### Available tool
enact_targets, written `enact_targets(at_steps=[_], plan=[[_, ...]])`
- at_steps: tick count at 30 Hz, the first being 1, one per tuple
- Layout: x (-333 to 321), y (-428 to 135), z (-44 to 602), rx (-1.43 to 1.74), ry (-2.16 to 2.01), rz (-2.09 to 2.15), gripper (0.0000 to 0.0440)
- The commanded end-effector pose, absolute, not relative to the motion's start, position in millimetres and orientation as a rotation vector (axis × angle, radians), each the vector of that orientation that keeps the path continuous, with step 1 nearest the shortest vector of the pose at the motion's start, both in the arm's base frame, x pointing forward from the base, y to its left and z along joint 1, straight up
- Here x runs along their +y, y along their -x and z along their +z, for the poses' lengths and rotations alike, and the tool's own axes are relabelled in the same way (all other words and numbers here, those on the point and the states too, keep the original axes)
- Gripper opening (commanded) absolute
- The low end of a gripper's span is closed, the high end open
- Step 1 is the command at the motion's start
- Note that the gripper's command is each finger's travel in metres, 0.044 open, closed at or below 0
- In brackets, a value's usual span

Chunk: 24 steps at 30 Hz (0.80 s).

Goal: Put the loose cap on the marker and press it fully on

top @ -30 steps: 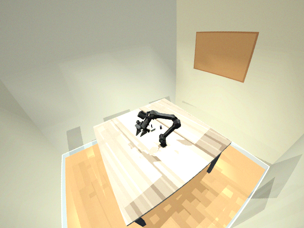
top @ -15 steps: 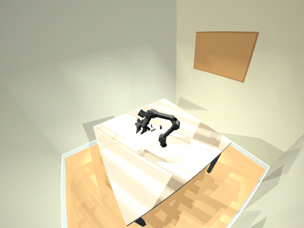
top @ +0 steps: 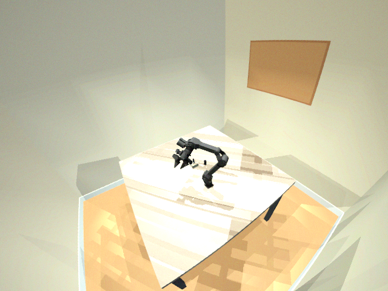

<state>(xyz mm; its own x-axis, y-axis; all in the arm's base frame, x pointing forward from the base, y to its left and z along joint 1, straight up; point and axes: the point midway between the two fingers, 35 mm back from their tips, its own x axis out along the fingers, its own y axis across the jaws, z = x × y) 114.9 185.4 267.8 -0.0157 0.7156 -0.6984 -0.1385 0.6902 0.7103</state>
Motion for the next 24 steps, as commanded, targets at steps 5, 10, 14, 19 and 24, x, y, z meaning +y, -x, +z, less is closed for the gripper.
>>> enact_targets(at_steps=[5, 10, 14, 19, 24], plan=[[174, -131, 267, 1.417, -0.521, 0.682, 0.0327], [166, -141, 265, 1.407, -0.526, 0.648, 0.0327], [159, -149, 263, 1.398, -0.529, 0.621, 0.0327], [149, -158, 261, 1.387, -0.534, 0.588, 0.0327], [140, -167, 259, 1.377, -0.537, 0.554, 0.0326]])
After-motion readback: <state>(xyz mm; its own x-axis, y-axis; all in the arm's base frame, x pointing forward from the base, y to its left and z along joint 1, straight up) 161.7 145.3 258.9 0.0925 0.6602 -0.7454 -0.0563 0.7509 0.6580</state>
